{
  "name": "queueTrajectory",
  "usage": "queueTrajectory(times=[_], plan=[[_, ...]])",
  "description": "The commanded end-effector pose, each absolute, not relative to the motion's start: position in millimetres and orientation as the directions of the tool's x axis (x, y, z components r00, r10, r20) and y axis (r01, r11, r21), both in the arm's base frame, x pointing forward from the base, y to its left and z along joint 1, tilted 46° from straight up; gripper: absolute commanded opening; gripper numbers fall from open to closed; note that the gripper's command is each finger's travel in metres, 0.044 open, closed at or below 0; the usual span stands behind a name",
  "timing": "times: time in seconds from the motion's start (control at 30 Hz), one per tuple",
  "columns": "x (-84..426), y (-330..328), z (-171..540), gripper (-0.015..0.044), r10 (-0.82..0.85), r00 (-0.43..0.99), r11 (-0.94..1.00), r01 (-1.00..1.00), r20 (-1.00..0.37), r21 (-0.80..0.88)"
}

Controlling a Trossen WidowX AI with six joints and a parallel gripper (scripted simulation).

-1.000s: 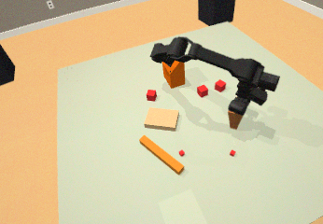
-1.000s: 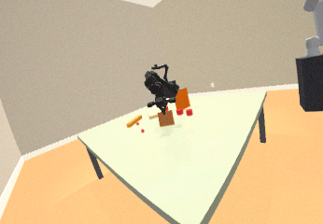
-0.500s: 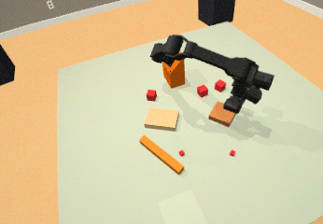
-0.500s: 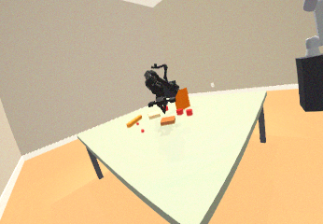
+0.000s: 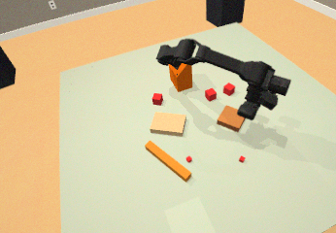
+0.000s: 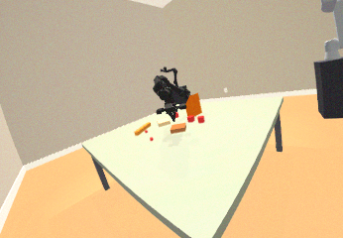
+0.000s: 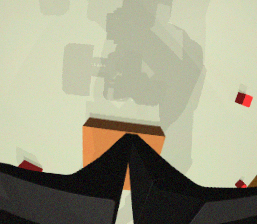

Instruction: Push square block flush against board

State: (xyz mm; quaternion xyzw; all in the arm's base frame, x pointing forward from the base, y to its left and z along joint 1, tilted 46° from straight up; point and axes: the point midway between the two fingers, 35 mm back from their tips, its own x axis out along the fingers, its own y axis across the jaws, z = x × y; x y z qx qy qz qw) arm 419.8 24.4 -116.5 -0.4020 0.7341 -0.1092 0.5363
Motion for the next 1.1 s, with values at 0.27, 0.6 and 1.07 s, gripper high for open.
queueTrajectory(times=[0.27, 0.6, 1.07], plan=[[435, 28, -126, 0.0, -0.707, -0.108, 0.653, -0.48, -0.699, -0.586], [446, 62, -95, 0.0, -0.695, -0.085, 0.681, -0.398, -0.714, -0.615], [446, 64, -93, 0.0, -0.694, -0.084, 0.682, -0.394, -0.715, -0.616]])
